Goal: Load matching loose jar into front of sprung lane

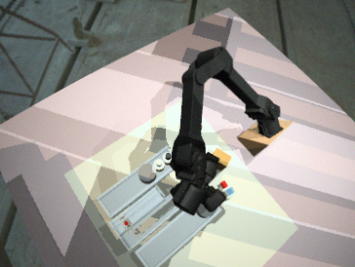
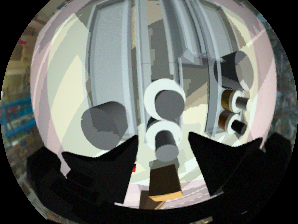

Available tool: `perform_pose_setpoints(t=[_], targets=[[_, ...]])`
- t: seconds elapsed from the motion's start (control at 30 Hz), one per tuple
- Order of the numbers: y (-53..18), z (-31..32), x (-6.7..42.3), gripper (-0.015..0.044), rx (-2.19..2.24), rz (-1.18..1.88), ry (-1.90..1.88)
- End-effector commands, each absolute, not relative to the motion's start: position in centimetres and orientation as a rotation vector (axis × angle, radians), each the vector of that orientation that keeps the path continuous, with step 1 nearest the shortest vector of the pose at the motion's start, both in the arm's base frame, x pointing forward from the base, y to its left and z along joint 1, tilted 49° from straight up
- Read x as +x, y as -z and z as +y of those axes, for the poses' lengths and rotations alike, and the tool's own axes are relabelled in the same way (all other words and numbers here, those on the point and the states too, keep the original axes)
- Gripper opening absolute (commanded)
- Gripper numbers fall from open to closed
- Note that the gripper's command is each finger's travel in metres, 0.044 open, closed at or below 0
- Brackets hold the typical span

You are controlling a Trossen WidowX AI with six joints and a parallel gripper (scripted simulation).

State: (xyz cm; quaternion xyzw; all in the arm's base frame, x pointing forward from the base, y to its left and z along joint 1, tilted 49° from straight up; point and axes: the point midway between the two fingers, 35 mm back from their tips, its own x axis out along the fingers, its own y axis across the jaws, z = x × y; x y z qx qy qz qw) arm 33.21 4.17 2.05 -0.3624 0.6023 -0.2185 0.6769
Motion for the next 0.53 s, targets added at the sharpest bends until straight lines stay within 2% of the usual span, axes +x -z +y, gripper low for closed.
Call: perform_pose_setpoints(t=[0.0, 0.5], targets=[[-2.5, 4.7, 33.2, 0.0309, -0.808, 1.353, 0.49], [-2.5, 4.1, 29.3, 0.0309, -0.808, 1.355, 0.489]])
